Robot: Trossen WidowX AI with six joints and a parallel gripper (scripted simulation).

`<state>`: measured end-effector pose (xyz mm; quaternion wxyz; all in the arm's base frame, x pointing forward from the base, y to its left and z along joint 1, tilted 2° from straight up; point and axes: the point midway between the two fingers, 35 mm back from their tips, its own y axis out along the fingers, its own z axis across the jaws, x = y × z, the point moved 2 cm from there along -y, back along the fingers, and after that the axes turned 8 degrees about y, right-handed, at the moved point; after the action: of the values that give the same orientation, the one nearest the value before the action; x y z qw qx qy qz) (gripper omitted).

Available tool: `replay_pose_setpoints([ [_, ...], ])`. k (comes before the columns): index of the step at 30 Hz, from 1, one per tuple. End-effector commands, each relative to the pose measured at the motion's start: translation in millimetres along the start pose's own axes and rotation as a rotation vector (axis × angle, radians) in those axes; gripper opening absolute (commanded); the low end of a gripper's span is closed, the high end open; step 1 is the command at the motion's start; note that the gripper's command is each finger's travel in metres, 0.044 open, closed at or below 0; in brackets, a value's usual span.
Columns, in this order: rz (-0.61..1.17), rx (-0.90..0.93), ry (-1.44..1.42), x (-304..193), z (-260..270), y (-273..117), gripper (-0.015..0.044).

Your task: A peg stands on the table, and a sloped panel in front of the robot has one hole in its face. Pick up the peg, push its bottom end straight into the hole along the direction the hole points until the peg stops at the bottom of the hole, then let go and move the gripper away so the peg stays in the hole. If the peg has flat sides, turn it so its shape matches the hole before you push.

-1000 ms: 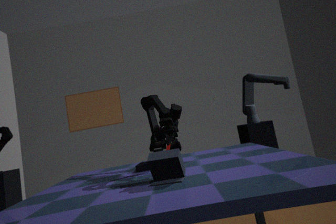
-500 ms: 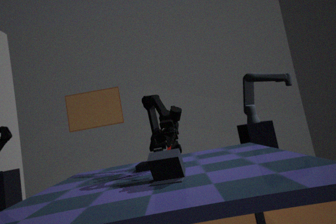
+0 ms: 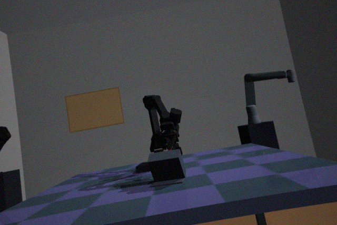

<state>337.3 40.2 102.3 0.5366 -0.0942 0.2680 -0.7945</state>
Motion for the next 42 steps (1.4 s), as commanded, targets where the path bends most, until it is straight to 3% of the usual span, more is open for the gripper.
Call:
replay_pose_setpoints([
  [1,0.001,-0.003,-0.005,0,-2,3,0.0000],
  [19,0.001,-0.001,-0.006,1,-2,25,0.0000],
  [42,0.001,0.001,-0.003,0,-1,26,0.0000],
])
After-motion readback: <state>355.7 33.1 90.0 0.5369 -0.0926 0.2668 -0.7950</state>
